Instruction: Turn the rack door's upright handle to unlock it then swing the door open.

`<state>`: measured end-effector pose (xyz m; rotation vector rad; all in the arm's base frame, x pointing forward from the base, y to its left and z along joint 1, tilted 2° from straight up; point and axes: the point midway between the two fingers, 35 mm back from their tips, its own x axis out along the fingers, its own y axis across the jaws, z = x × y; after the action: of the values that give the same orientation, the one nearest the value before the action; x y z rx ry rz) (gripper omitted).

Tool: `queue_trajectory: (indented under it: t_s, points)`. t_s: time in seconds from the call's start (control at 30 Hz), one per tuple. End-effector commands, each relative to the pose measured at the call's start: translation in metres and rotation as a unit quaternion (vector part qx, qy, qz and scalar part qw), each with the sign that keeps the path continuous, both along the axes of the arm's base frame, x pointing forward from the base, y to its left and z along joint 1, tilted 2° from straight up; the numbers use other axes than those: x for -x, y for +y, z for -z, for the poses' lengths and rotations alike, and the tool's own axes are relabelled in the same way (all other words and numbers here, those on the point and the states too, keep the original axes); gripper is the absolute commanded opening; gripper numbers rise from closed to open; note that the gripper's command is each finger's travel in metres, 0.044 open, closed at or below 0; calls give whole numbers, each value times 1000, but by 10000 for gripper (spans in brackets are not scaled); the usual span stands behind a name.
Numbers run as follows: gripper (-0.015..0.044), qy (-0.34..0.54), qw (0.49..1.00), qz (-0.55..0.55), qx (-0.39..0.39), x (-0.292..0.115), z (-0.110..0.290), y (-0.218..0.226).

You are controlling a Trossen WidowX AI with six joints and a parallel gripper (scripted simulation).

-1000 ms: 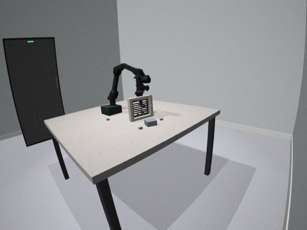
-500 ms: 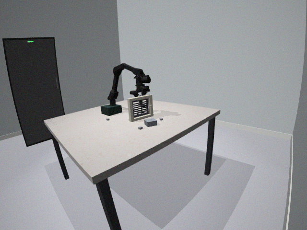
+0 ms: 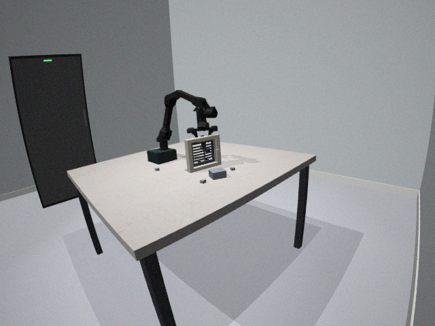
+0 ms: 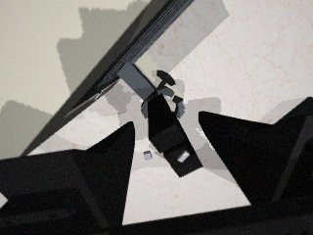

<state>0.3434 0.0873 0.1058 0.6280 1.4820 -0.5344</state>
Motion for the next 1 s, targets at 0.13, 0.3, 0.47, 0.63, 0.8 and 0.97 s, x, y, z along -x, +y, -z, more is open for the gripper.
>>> queue_trajectory:
  t_s: [0.13,0.3,0.47,0.63,0.8,0.97]
  points:
    - [294,11,979,204,-5,0,1,0]
    - [294,17,946,323,-8,0,1,0]
    - [294,23,899,437,-11,0,1,0]
    - [294,27,847,531,-14,0,1,0]
    - [294,27,845,534,-14,0,1,0]
    - [215,27,845,534,-14,0,1,0]
